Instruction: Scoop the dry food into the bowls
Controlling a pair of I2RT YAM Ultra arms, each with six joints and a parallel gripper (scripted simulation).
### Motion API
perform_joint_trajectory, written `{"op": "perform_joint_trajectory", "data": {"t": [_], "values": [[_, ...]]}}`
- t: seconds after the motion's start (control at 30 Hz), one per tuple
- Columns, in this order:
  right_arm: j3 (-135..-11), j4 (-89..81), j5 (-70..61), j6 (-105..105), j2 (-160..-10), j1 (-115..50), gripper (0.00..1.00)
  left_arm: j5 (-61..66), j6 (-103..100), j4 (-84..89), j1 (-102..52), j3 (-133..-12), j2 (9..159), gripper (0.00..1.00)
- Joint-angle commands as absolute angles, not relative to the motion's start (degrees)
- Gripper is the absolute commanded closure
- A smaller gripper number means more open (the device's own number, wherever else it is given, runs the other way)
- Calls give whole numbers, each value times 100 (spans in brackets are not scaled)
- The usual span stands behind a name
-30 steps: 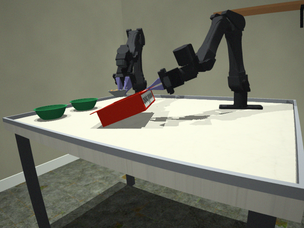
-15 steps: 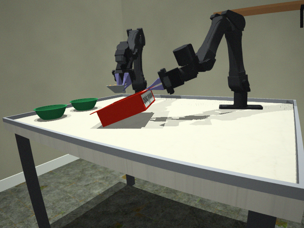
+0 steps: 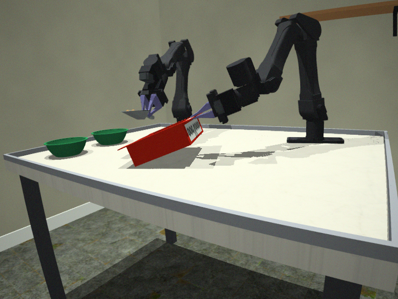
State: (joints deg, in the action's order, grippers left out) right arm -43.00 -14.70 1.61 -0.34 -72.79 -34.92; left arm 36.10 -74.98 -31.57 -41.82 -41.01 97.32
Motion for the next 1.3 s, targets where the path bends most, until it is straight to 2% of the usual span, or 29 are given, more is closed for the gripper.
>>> {"op": "perform_joint_trajectory", "data": {"t": [0.0,1.27], "values": [[-4274,-1508,175,-37,-7018,-3380,100,3523,-7351,-3407,-4150,-4385,9386,100],[-2930,-3543,171,-35,-4020,-382,100,3523,-7351,-3407,-4150,-4385,9386,100]]}}
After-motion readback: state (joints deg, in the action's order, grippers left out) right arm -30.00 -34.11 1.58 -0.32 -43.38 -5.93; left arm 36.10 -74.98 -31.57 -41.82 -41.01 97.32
